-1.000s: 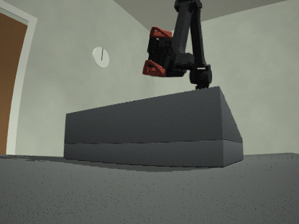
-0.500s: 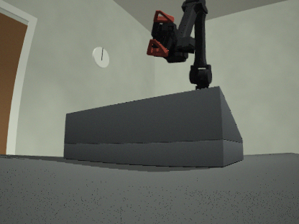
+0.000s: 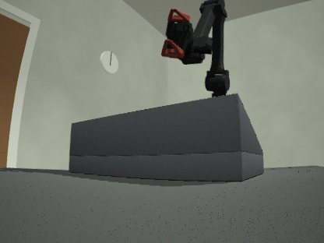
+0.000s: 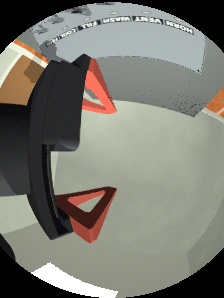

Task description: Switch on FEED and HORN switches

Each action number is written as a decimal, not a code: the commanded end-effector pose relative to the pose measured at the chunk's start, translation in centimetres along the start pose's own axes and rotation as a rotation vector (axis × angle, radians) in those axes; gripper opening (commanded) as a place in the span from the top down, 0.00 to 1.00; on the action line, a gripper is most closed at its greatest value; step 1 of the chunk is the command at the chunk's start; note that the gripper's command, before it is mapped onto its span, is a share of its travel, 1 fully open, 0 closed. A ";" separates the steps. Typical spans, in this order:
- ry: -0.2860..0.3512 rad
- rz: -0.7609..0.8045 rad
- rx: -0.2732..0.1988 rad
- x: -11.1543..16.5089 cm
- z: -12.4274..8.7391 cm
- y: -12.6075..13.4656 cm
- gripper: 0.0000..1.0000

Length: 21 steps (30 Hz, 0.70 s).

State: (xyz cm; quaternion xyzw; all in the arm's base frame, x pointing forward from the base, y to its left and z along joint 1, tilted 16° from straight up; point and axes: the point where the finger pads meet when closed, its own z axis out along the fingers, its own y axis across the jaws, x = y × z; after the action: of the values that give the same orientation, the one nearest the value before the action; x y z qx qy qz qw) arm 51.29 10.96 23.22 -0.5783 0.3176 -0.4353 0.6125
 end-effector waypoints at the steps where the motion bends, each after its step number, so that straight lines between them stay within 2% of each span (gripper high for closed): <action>1: 0.007 0.021 -0.018 0.4 -0.2 0.6 0.00; 7: -0.008 0.066 -0.003 -0.7 0.4 -0.8 0.00; 11: -0.010 0.203 -0.040 -1.5 1.4 -0.9 0.00; 13: -0.008 0.314 -0.081 -2.4 1.9 -0.5 0.00; 16: 0.009 0.526 -0.178 -4.3 2.1 1.0 0.00; 18: 0.009 0.526 -0.178 -4.3 2.1 1.0 0.00; 21: 0.054 0.751 -0.295 -6.7 1.9 2.8 0.00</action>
State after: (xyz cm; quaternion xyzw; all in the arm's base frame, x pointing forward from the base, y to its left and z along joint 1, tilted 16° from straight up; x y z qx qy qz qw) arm 50.25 15.93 18.14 -0.5452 0.5277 -0.2222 0.6123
